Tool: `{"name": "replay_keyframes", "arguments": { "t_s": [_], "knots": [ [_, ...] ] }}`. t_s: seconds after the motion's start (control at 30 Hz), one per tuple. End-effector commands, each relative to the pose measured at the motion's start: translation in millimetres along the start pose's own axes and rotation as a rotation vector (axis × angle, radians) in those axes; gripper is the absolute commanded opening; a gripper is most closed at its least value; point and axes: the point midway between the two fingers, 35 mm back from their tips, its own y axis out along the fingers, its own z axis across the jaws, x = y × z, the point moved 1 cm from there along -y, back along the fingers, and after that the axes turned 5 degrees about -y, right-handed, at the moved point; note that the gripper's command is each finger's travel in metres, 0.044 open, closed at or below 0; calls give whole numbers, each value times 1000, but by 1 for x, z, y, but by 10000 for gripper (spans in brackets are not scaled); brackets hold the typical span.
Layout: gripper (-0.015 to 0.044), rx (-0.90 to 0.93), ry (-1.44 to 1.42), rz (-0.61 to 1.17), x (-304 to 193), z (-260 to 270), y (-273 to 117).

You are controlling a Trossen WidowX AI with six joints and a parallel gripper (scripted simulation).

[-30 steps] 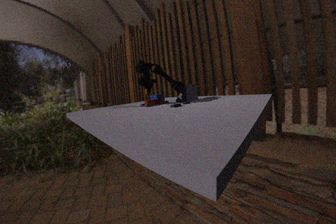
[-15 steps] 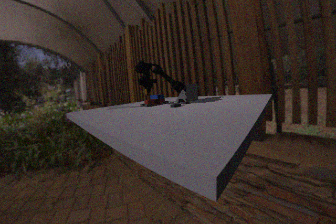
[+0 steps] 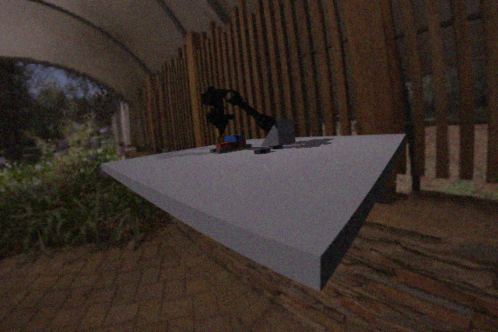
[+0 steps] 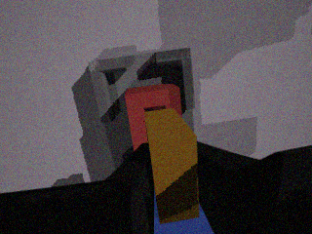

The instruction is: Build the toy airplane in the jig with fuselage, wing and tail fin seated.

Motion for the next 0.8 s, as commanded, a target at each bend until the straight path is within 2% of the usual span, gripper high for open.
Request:
{"name": "replay_keyframes", "arguments": {
  "t_s": [0.0, 0.67, 0.77],
  "knots": [
    [65, -5, -6, 5, -1, -1, 8],
    [65, -7, -6, 5, -2, -1, 31],
    [45, -2, 1, 3, -1, -1, 29]
  ]
}}
